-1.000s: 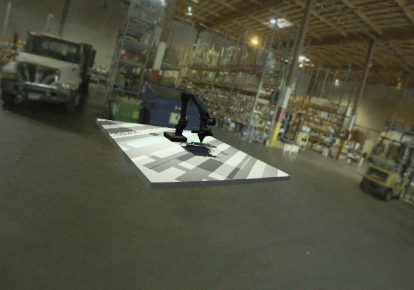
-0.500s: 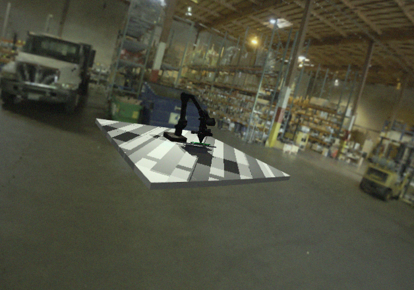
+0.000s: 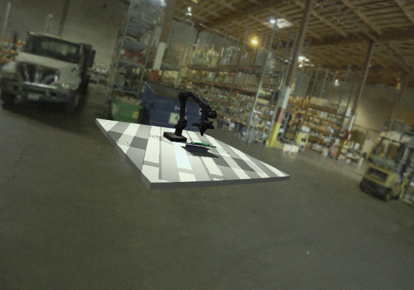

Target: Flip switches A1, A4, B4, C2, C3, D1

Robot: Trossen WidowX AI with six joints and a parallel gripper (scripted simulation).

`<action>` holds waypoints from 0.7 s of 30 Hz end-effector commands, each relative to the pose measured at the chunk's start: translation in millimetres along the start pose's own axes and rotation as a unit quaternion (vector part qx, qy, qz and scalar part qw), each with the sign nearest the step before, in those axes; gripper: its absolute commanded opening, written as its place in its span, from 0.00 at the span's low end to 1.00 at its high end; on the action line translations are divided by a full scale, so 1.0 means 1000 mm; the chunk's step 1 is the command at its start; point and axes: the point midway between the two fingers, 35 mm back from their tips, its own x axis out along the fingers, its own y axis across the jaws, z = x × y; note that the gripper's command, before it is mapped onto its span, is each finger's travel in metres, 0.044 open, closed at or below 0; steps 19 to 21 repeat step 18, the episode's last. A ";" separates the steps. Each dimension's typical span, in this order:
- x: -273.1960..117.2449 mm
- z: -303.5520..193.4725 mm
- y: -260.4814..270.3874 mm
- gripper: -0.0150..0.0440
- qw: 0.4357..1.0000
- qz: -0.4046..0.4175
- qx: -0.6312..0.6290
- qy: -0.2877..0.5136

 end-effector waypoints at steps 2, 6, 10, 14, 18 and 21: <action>-0.007 0.048 -0.033 0.25 1.000 -0.002 0.005 -0.005; -0.008 0.055 -0.039 0.25 1.000 -0.003 0.005 -0.006; -0.008 0.055 -0.039 0.25 1.000 -0.003 0.005 -0.006; -0.008 0.055 -0.039 0.25 1.000 -0.003 0.005 -0.006; -0.008 0.055 -0.039 0.25 1.000 -0.003 0.005 -0.006; -0.008 0.055 -0.039 0.25 1.000 -0.003 0.005 -0.006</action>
